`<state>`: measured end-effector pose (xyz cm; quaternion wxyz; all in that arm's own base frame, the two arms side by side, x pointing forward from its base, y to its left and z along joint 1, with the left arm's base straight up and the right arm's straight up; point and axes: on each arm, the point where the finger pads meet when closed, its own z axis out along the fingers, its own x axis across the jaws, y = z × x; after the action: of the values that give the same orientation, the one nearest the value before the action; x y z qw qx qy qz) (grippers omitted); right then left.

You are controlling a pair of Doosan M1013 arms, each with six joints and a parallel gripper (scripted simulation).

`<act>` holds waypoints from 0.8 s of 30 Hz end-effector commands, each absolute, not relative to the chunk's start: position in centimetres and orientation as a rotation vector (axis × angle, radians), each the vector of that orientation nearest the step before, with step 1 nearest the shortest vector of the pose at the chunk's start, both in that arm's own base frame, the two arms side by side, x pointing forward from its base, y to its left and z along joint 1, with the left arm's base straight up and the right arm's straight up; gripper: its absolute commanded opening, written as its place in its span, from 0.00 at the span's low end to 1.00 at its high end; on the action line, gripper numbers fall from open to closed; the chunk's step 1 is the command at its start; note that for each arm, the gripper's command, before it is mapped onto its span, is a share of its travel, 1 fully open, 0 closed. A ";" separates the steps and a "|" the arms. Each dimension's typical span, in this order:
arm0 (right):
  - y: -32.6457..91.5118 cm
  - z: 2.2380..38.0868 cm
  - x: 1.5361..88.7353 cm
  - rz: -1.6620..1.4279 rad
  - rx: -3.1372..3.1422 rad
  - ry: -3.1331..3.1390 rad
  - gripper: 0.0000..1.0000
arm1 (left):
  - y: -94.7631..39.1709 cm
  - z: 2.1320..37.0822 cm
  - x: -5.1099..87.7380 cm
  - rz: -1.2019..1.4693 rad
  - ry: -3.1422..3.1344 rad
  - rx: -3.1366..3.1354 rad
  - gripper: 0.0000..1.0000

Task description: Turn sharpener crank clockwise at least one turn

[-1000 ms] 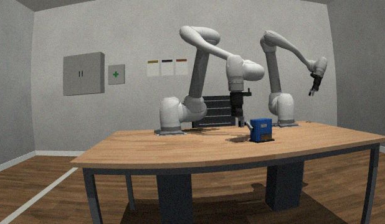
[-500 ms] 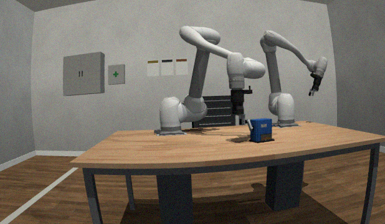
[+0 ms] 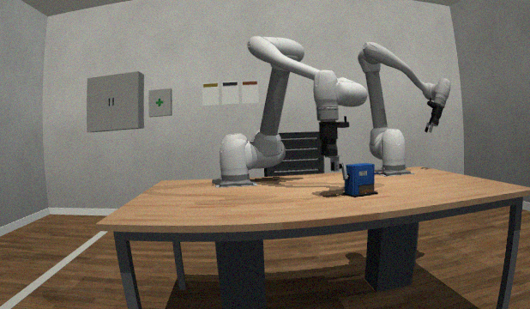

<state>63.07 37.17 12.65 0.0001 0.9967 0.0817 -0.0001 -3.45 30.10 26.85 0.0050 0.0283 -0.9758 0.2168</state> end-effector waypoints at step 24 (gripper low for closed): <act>37.7 12.6 66.1 0.002 3.132 0.257 0.00 | 30.1 26.9 -3.5 0.677 -3.056 0.089 1.00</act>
<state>65.85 37.63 12.53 0.0001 0.9967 0.0817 0.0000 -3.45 30.10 26.85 0.0050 0.0283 -0.9758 0.2168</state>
